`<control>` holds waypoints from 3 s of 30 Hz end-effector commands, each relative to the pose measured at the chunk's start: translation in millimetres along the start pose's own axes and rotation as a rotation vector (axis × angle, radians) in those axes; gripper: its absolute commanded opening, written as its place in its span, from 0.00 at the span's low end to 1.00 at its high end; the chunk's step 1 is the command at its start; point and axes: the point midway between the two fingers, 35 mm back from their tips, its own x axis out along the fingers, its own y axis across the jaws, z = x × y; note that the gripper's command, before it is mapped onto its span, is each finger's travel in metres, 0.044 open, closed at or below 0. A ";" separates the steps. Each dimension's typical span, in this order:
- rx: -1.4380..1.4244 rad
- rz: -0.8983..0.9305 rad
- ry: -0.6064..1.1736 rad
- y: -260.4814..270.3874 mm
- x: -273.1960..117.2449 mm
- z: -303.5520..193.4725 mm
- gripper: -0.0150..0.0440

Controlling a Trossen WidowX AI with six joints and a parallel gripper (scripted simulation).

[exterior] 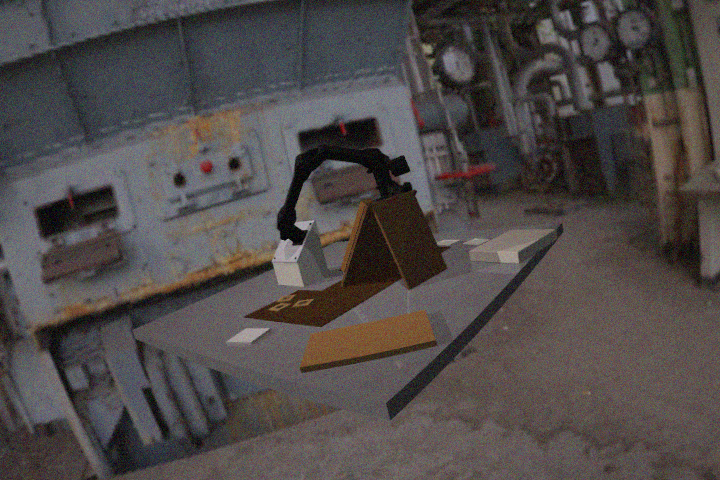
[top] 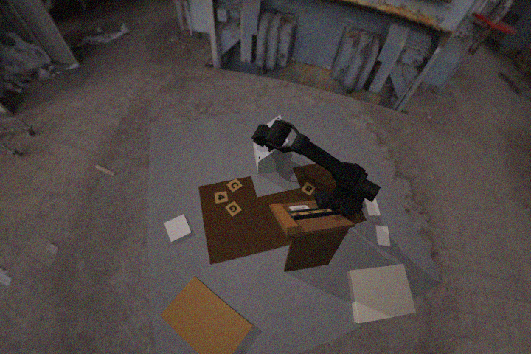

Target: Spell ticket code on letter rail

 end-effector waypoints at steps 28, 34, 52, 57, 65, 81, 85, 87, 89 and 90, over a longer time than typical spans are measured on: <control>0.001 0.004 -0.009 -4.0 -8.2 -6.3 0.25; 0.001 0.004 -0.009 -4.0 -13.0 -8.4 0.25; 0.000 0.005 -0.008 -4.1 -25.7 -16.8 0.25; 0.000 0.005 -0.008 -4.1 -25.7 -16.8 0.25; -0.027 -0.015 -0.234 -32.8 -75.6 -35.9 0.57; -0.009 0.006 -0.697 -106.5 -140.1 -99.5 1.00; -0.009 0.006 -0.697 -106.5 -140.1 -99.5 1.00; -0.009 0.006 -0.697 -106.5 -140.1 -99.5 1.00; -0.009 0.006 -0.697 -106.5 -140.1 -99.5 1.00; -0.009 0.006 -0.697 -106.5 -140.1 -99.5 1.00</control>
